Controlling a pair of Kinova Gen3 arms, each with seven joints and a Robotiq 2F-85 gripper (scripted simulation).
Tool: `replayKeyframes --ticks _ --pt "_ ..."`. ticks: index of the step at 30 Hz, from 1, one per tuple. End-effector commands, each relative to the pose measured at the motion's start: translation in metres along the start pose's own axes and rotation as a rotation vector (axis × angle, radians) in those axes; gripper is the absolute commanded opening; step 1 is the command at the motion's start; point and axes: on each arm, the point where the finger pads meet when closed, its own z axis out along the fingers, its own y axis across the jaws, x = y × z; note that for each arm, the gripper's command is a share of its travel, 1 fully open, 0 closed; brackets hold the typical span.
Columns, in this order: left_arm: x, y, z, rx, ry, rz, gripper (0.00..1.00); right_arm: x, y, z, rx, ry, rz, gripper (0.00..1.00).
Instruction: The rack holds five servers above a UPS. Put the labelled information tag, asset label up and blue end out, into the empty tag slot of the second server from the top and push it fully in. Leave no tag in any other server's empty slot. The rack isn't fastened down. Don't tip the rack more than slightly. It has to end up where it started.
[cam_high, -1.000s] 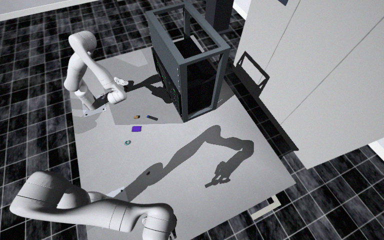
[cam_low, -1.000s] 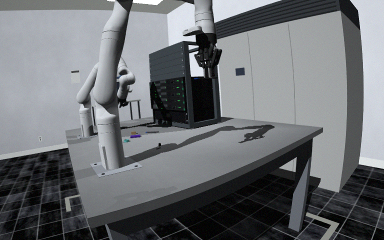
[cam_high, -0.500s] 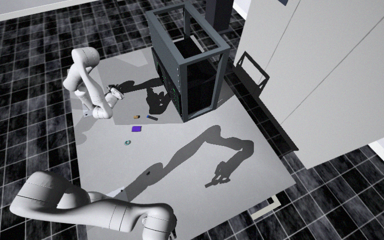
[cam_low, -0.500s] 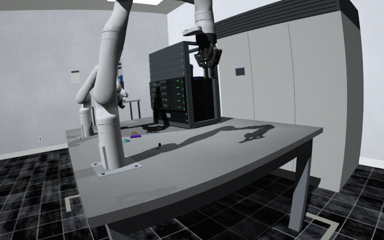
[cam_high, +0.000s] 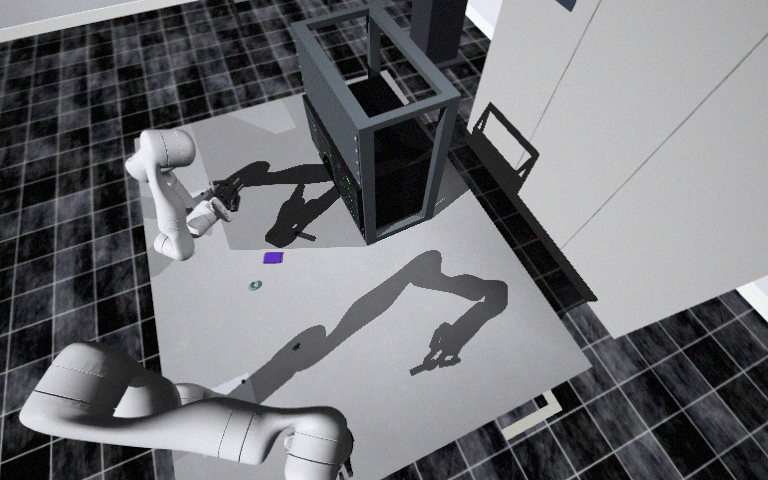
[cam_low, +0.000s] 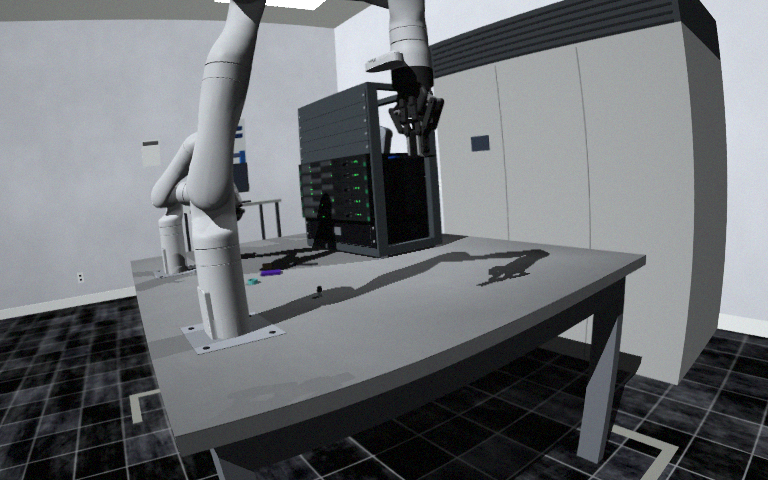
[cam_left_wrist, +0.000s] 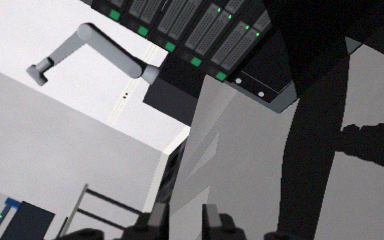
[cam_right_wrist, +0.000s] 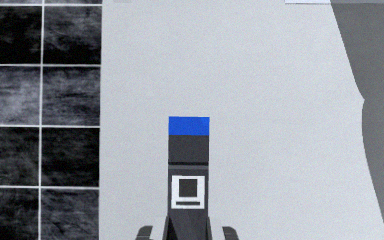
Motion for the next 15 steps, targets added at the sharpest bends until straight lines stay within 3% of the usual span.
replayKeyframes --ticks 1,13,15 --pt "0.005 0.003 -0.012 -0.006 0.090 0.068 0.263 0.000 0.000 -0.001 0.001 -0.002 0.000 0.192" --pt "0.016 0.014 -0.056 -0.013 0.375 0.269 0.263 0.000 0.000 -0.001 0.001 -0.002 0.000 0.192" --pt "0.016 0.014 -0.056 -0.013 0.375 0.269 0.263 0.000 0.000 -0.001 0.001 -0.002 0.000 0.192"
